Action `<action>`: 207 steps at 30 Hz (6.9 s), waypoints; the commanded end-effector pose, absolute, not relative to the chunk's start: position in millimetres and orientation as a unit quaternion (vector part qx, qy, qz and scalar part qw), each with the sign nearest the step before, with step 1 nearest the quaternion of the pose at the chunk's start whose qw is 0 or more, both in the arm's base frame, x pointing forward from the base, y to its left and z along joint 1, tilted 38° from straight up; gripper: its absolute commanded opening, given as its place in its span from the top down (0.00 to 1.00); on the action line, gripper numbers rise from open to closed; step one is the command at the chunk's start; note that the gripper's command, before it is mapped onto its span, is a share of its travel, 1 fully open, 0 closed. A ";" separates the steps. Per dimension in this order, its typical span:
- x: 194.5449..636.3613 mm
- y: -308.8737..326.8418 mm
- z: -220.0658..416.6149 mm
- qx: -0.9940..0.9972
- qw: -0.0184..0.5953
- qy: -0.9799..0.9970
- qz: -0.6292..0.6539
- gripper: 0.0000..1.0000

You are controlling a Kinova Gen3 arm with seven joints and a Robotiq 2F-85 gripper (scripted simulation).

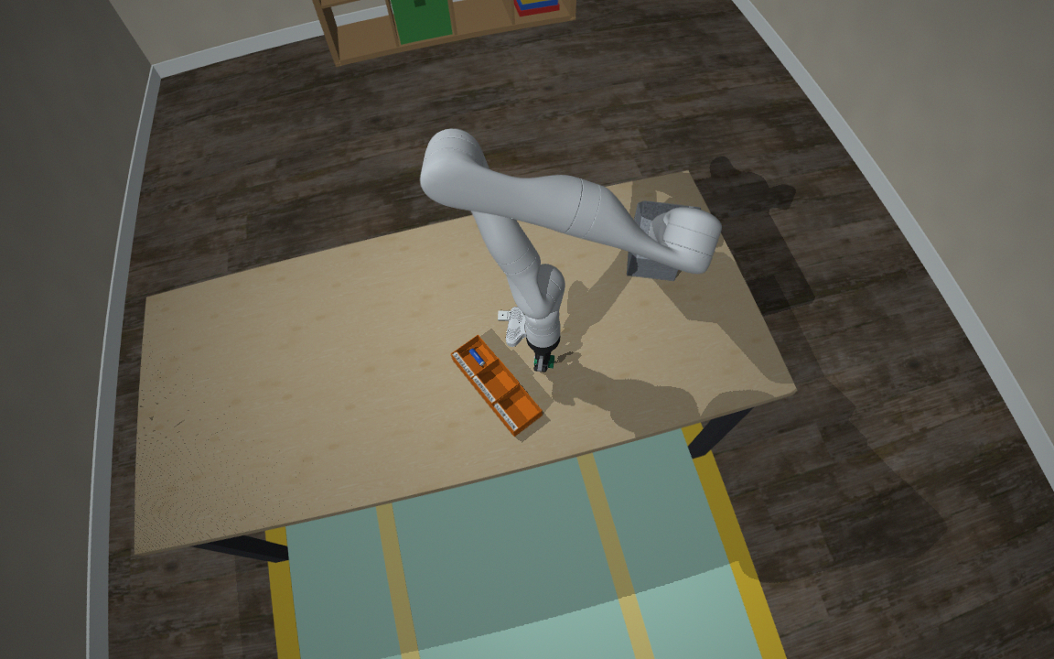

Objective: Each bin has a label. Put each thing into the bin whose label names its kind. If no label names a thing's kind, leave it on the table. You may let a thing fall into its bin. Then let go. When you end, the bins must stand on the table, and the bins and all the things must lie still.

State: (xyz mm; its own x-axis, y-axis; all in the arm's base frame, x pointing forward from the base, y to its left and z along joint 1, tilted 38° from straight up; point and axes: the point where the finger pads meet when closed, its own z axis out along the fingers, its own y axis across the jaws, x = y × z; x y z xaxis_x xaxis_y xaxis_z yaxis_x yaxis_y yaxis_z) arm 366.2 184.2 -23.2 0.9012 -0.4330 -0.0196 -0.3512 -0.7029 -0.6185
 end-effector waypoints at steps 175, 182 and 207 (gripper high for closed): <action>504.9 96.1 11.2 -0.778 0.322 0.538 0.049 0.67; 505.4 96.0 11.3 -0.778 0.322 0.538 0.049 0.67; 365.3 37.2 -75.9 -0.897 0.323 0.298 -0.043 0.67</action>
